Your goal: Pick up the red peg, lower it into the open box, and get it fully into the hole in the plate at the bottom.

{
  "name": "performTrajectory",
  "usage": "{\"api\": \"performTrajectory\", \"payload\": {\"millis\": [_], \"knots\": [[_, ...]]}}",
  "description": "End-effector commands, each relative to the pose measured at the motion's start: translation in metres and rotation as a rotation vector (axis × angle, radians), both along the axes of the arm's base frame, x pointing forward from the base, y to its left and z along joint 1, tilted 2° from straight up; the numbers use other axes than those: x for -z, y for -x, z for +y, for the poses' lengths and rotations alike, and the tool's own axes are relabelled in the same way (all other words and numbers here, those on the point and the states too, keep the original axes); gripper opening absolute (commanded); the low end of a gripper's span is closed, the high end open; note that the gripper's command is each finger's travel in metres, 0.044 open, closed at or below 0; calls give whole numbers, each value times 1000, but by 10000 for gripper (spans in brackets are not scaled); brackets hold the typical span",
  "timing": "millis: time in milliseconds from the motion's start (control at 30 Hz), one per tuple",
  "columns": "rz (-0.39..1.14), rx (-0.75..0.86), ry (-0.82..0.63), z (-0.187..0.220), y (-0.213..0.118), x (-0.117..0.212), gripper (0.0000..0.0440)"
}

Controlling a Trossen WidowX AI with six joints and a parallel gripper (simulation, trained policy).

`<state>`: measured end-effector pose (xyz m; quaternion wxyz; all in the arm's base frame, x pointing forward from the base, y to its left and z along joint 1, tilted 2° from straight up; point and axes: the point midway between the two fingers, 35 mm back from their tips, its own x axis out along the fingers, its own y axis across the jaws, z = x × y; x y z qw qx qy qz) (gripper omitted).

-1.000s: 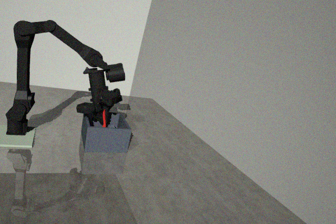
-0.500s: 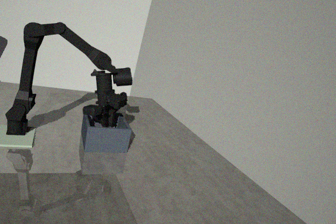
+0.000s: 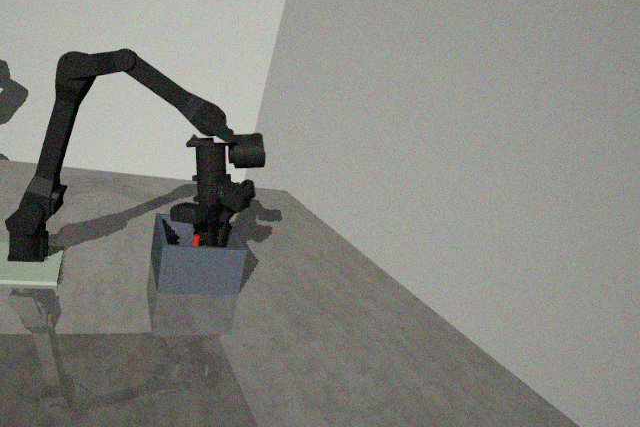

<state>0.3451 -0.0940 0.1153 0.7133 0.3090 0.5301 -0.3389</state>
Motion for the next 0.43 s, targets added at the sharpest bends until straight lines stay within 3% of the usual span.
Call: {"api": "performTrajectory", "payload": {"millis": [0,400], "knots": [[16,-9,2,-6,-3,0,138],[60,-5,-1,-27,-6,3,142]]}}
